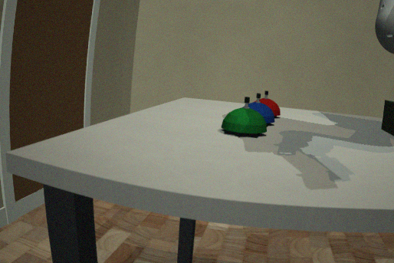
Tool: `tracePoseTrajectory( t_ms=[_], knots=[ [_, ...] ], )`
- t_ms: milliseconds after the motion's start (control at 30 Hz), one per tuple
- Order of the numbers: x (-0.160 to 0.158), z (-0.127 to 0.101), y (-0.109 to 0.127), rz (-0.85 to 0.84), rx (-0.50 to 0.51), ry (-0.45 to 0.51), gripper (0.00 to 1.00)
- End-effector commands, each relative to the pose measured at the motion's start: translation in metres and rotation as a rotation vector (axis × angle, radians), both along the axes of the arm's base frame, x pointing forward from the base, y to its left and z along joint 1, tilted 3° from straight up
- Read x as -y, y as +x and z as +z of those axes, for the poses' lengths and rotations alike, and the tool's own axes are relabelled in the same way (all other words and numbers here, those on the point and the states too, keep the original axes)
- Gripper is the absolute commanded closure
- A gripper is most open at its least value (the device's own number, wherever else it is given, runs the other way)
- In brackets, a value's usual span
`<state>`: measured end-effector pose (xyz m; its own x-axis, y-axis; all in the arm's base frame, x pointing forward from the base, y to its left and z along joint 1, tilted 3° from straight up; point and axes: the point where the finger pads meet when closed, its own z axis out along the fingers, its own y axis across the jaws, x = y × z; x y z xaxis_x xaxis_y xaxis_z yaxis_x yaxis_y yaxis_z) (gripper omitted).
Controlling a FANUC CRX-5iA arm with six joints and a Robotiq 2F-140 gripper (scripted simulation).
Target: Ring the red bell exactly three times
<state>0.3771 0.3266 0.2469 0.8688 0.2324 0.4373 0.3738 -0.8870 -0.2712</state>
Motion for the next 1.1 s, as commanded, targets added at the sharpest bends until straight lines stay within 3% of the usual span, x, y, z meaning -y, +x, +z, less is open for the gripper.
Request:
tracePoseTrajectory(
  t_ms=[0, 667, 767, 867, 1067],
  knots=[
    [0.0, 0.0, 0.0, 0.0, 0.0, 0.0, 0.0],
    [0.006, -0.002, 0.006, -0.03, -0.01, -0.002, 0.0],
    [0.029, -0.011, 0.027, -0.139, -0.049, -0.009, 0.0],
    [0.072, -0.025, 0.059, -0.345, -0.12, -0.017, 0.0],
    [0.117, -0.04, 0.085, -0.534, -0.183, -0.02, 0.0]
  ],
)
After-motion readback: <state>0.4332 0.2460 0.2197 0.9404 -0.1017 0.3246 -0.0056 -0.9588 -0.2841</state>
